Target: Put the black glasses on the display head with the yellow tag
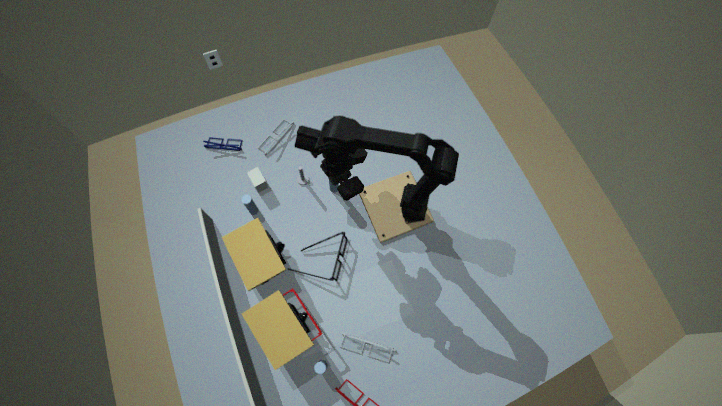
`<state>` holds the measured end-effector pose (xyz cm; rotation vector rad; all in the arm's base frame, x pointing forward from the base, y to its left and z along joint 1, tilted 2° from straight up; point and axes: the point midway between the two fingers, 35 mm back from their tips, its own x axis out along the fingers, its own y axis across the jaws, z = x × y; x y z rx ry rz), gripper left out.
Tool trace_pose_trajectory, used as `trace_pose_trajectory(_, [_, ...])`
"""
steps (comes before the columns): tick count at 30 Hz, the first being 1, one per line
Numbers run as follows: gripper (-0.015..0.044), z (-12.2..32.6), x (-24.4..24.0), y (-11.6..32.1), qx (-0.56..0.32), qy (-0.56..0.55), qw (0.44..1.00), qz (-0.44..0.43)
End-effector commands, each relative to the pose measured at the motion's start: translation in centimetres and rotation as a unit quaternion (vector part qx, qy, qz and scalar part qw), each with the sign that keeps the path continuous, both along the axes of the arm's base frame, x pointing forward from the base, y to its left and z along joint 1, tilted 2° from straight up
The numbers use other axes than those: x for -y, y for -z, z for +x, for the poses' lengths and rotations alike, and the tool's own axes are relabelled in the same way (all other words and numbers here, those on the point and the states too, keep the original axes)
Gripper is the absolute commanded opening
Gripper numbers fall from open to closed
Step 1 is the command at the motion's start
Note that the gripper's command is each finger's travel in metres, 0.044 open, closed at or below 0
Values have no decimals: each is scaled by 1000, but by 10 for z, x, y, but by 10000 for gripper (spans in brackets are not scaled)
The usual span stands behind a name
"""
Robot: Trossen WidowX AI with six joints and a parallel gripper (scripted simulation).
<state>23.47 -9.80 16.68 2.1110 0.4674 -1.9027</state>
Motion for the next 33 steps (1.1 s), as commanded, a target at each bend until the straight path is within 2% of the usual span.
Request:
trace_pose_trajectory(1, [0, -9, 12, 4, -37, 22, 999, -15])
trace_pose_trajectory(12, [0, -9, 13, 6, -37, 22, 999, -15])
trace_pose_trajectory(33, [0, -7, 12, 40, -37, 22, 999, -15])
